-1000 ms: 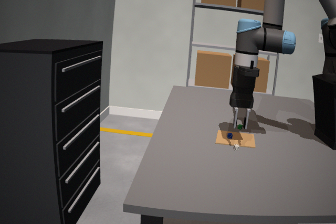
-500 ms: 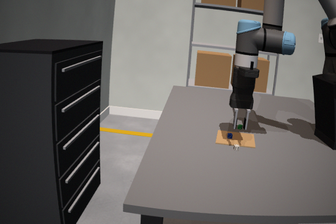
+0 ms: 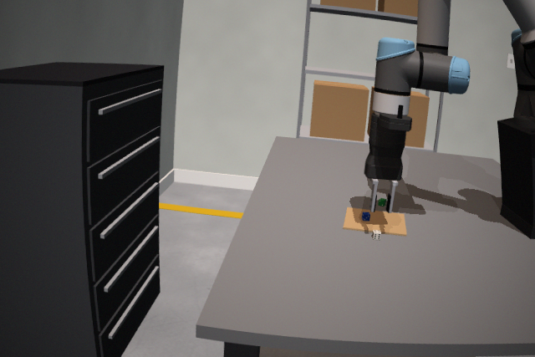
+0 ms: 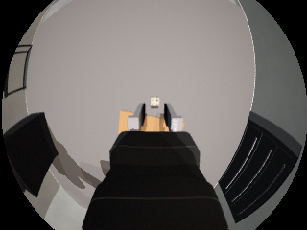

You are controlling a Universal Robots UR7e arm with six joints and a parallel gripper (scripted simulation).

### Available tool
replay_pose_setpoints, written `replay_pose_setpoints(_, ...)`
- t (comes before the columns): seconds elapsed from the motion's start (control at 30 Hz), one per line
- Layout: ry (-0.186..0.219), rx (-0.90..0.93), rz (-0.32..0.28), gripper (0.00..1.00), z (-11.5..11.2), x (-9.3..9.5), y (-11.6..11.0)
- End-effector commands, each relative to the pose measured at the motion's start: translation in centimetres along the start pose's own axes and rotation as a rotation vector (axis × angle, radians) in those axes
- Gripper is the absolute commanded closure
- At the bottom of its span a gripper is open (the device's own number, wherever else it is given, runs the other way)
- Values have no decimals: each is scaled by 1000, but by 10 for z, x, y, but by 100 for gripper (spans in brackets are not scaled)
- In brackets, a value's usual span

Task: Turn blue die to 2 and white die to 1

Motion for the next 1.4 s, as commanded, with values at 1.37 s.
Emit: replay_pose_setpoints(1.37,-1,0,0,36,0,36,0)
Point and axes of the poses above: the point where the finger pads meet when closed, its own x axis out along the fingers, its own z axis across the jaws, y = z × x, the point moved 3 cm from there along -x, back along the fingers, and after that the axes turned 1 degree about x, right-handed, at the moved point
